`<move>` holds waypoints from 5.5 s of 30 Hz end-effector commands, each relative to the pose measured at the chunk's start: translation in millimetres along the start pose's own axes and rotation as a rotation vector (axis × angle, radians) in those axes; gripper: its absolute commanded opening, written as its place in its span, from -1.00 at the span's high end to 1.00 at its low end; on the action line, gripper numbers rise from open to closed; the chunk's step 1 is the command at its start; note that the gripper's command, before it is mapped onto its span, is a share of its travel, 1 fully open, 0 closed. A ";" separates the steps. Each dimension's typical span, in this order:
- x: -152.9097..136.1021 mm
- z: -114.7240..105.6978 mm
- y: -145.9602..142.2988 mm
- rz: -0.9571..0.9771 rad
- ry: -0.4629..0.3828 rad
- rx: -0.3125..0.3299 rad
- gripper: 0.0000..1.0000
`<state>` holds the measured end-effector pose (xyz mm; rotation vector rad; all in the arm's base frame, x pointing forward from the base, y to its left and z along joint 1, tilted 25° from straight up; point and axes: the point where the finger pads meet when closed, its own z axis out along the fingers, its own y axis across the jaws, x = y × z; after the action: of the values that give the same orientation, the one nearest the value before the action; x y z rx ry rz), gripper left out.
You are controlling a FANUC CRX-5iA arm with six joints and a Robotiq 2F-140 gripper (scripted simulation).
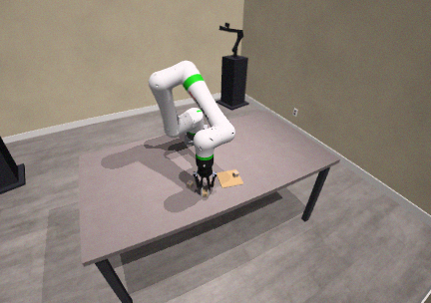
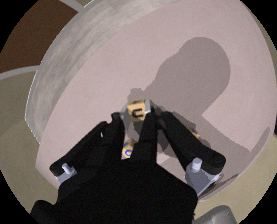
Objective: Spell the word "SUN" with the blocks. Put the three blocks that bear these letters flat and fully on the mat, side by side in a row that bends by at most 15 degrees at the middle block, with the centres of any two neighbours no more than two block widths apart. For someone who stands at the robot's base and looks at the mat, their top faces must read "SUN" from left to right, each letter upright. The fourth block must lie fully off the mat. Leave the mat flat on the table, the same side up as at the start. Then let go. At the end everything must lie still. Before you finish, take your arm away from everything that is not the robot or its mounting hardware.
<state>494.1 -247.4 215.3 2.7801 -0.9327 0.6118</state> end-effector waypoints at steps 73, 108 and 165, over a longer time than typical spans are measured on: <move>-94.7 -94.2 -105.5 -1.328 -0.017 0.011 0.68; -151.4 -98.6 -147.9 -2.091 0.000 0.000 0.68; -151.1 -2.6 -147.8 -2.091 0.000 0.000 0.68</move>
<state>473.0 -46.7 152.4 2.0348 1.7906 0.1079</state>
